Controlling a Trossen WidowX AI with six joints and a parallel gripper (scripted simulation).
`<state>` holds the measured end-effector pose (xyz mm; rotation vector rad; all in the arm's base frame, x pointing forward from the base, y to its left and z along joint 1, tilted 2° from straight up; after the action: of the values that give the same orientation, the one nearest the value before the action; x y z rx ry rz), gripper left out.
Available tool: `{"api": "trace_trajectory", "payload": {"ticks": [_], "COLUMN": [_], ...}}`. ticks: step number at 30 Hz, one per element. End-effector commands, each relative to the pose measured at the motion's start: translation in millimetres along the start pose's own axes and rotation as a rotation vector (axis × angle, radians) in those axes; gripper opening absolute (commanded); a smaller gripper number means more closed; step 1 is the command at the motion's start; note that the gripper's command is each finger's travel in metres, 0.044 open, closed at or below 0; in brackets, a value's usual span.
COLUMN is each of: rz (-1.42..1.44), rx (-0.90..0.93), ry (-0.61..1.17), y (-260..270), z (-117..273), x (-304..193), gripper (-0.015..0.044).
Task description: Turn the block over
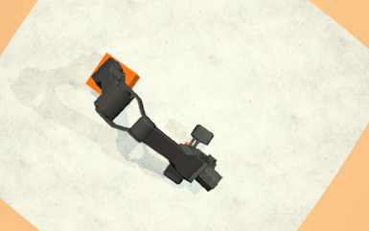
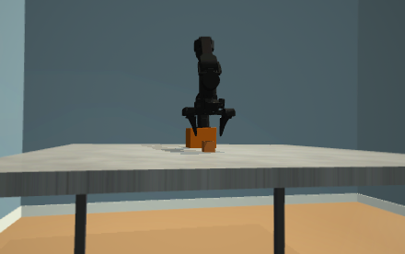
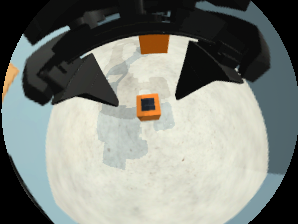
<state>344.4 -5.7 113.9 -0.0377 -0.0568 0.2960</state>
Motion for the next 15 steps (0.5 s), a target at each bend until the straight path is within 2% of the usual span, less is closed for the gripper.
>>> {"api": "trace_trajectory", "payload": {"ticks": [1,15], "rz": [-0.006,-0.006], "rx": [-0.001,-0.001], "ry": [0.01,0.011], "y": [0.5,0.6], "z": [-8.9,-31.8], "x": [-1.2,-1.8], "gripper": [0.044,0.044]}}
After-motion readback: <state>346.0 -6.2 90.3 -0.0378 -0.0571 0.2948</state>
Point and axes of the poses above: the point midway between the two fingers, 35 mm back from their tips, its own z axis back along the fingers, its own y axis across the jaws, x = y × z, the point moved 10 cm from there along z, back along the fingers, and after that the axes turned 8 degrees about z, right-handed, at the moved point
